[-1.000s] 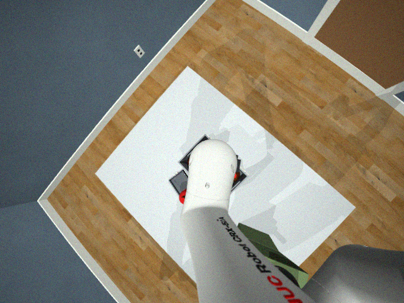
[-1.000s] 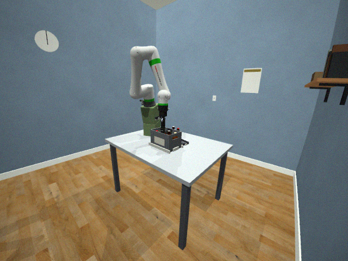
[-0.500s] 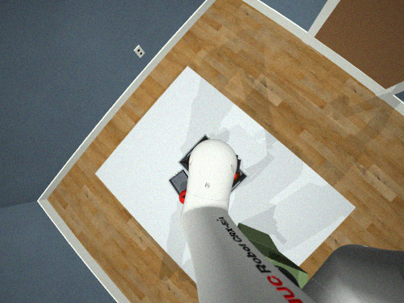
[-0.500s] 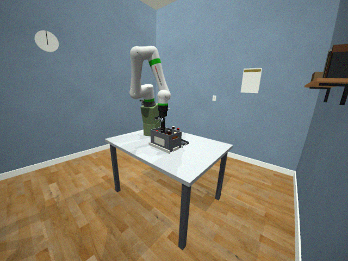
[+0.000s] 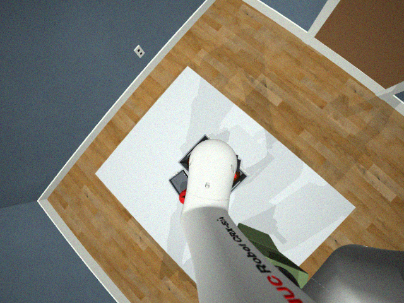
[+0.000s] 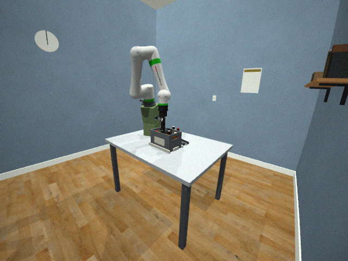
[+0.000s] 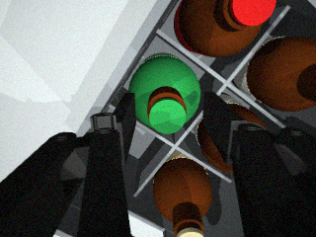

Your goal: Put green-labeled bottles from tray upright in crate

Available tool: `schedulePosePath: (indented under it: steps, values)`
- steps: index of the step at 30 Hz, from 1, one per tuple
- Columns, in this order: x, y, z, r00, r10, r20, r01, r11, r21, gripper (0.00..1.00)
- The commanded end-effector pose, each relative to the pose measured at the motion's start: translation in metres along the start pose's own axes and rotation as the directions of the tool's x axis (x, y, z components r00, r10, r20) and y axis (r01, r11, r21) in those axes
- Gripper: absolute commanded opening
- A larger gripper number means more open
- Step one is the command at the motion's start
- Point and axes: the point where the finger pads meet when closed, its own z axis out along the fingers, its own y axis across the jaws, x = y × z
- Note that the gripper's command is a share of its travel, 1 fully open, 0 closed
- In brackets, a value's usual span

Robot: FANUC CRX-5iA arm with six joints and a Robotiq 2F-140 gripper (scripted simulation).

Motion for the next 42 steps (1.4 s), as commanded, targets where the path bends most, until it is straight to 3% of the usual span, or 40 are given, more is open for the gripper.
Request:
schedulePosePath:
  steps: [1, 23, 42]
  values:
    - [0.0, 0.0, -0.001, 1.0, 0.0, 0.001, 0.0, 1.0, 0.001, 0.44]
    - [0.0, 0.0, -0.019, 1.0, 0.0, 0.001, 0.0, 1.0, 0.001, 0.44]
    - [0.0, 0.0, -0.068, 1.0, 0.0, 0.001, 0.0, 1.0, 0.001, 0.44]
